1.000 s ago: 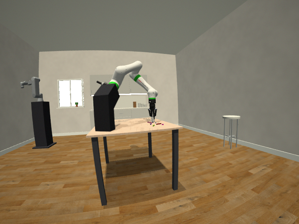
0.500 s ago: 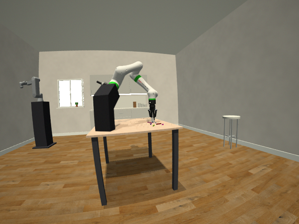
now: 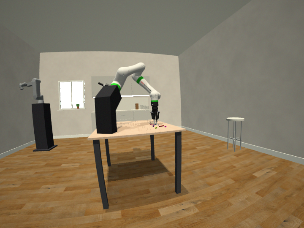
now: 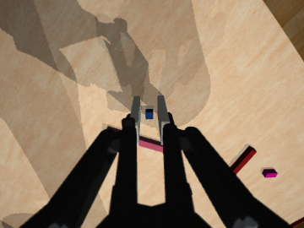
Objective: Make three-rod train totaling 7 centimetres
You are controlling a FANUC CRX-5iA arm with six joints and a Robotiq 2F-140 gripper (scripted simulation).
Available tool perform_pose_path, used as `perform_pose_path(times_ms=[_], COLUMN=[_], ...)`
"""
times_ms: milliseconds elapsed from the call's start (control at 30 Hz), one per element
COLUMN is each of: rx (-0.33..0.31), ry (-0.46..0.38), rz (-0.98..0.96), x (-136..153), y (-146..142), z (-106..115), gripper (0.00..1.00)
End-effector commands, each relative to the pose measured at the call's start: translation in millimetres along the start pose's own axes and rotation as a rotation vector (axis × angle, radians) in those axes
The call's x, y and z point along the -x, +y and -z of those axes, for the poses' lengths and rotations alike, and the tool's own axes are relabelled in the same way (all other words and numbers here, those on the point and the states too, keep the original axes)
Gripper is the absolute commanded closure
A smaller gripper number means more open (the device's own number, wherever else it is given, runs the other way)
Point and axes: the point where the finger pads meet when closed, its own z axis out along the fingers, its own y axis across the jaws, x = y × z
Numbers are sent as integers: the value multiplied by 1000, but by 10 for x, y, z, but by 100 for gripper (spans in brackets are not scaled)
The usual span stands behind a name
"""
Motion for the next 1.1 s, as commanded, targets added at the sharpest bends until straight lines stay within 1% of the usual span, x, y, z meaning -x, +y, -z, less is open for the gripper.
perform_pose_path(times_ms=[0, 633, 667, 1067], rx=[0, 0, 0, 0], ry=[0, 0, 0, 0], rz=[0, 0, 0, 0], x=[-1, -1, -1, -1], y=[2, 2, 2, 2], z=[2, 2, 2, 2], gripper=[85, 85, 97, 97])
